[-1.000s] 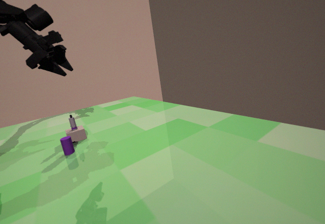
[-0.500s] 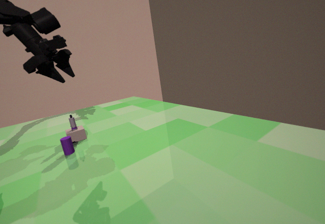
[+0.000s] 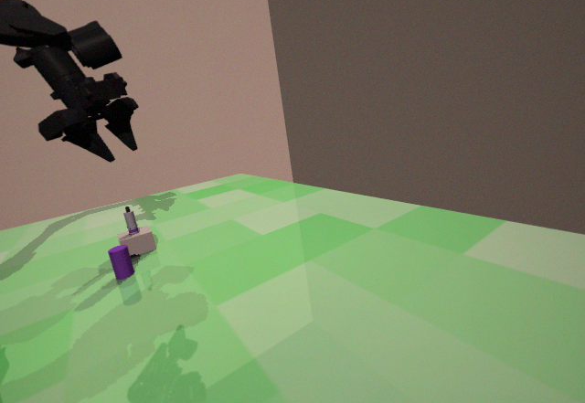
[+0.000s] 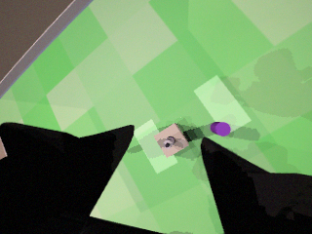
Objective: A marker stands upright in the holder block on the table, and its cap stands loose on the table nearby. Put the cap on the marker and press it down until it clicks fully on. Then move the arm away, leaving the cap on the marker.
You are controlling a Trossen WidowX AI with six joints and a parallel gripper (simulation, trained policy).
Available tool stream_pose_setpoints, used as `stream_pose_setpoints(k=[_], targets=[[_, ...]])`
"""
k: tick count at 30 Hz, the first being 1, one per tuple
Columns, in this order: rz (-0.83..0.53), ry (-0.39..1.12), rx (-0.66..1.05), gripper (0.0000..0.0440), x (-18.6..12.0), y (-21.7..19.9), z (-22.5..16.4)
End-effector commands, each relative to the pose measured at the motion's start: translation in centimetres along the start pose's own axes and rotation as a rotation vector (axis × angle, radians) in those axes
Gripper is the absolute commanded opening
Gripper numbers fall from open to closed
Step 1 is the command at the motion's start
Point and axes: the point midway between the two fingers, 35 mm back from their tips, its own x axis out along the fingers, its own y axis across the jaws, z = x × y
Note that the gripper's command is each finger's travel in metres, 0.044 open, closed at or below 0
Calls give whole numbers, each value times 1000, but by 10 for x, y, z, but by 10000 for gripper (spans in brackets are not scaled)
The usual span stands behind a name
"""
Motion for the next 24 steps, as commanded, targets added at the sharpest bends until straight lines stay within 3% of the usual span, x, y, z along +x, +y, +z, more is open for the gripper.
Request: stream_pose_setpoints(k=[1,24], targets=[[-15,24,21,327,5,-4,0],[-137,163,141,326,40,-42,6]])
